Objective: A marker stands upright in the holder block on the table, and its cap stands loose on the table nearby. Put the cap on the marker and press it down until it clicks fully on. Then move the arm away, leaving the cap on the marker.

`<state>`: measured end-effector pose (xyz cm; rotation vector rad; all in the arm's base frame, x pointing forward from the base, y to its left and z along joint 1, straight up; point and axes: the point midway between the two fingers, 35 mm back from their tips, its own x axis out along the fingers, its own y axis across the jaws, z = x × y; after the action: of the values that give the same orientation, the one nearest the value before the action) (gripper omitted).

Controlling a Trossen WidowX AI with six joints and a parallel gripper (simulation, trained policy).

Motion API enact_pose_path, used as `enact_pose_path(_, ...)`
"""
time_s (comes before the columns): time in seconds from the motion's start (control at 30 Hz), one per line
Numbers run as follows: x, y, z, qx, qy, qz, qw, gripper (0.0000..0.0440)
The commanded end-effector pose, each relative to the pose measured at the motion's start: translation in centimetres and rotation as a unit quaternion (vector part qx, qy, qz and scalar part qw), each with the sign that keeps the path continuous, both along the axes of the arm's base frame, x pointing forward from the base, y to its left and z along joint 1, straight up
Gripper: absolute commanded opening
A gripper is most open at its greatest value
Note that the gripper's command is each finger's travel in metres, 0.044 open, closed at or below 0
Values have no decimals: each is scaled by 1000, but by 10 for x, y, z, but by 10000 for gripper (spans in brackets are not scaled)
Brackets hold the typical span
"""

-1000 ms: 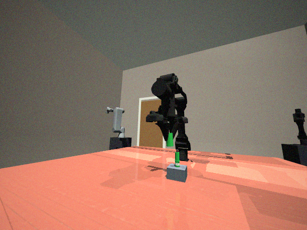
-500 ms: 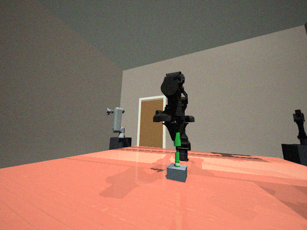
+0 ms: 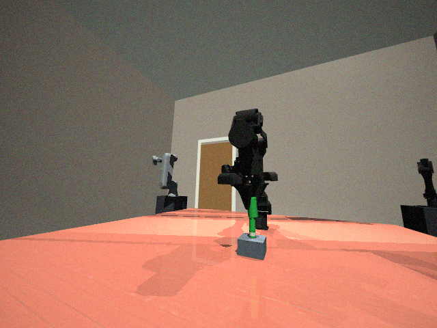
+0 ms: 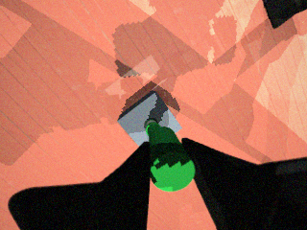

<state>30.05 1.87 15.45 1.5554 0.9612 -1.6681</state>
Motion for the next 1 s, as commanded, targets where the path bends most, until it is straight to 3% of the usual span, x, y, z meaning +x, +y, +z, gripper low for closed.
enact_pose_path(0.0,0,1,-7,5,5,-1,1000,0)
enact_pose_path(0.7,0,0,-40,10,23,8,1000,0)
enact_pose_path(0.8,-1,0,-46,6,29,12,999,79)
enact_pose_path(0.97,-13,0,-51,9,51,13,999,101)
